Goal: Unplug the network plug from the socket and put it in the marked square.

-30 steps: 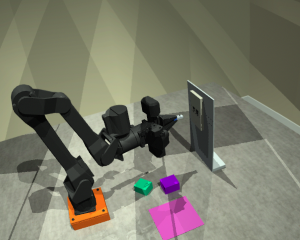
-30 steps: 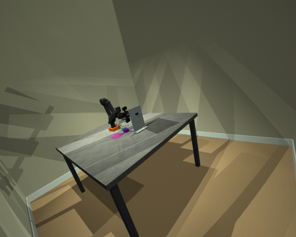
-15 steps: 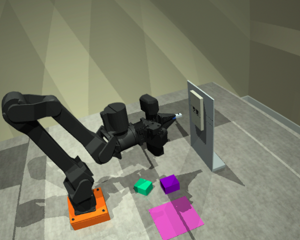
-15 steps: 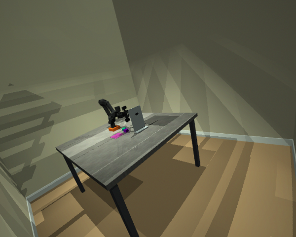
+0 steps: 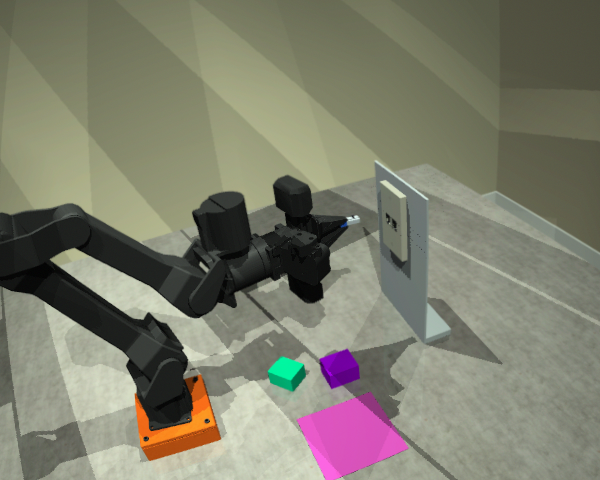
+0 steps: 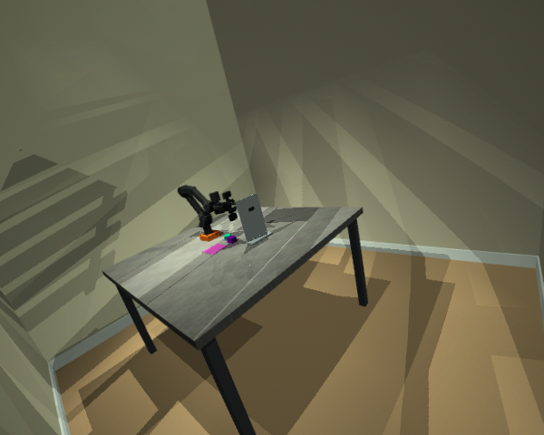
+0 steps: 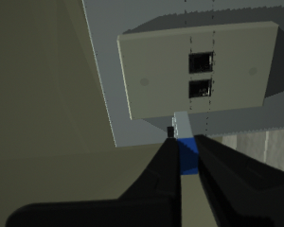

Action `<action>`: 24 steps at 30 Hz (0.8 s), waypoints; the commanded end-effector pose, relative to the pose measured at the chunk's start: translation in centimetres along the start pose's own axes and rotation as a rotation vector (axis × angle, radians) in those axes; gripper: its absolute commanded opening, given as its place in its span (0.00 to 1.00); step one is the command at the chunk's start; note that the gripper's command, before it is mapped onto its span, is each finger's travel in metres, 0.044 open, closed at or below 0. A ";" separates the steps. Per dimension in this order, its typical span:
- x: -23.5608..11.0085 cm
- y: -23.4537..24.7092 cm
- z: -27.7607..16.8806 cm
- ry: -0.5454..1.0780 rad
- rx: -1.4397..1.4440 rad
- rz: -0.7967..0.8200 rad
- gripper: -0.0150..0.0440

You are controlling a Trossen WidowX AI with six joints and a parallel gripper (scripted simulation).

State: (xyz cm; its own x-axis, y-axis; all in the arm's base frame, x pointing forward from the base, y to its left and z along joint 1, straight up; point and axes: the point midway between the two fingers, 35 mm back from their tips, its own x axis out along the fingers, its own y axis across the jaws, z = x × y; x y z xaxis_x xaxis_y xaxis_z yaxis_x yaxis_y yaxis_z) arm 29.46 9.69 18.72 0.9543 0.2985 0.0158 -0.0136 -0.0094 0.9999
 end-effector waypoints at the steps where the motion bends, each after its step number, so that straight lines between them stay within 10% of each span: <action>1: -0.1 1.0 0.0 -0.003 0.001 0.010 0.25; 24: -1.2 1.9 1.6 -0.056 -0.001 -0.064 0.25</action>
State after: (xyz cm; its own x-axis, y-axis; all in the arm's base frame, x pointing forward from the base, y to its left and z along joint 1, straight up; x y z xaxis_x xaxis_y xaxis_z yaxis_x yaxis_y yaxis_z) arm 28.31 8.65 20.84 0.9613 0.2747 -0.0200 0.0203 0.0019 0.9998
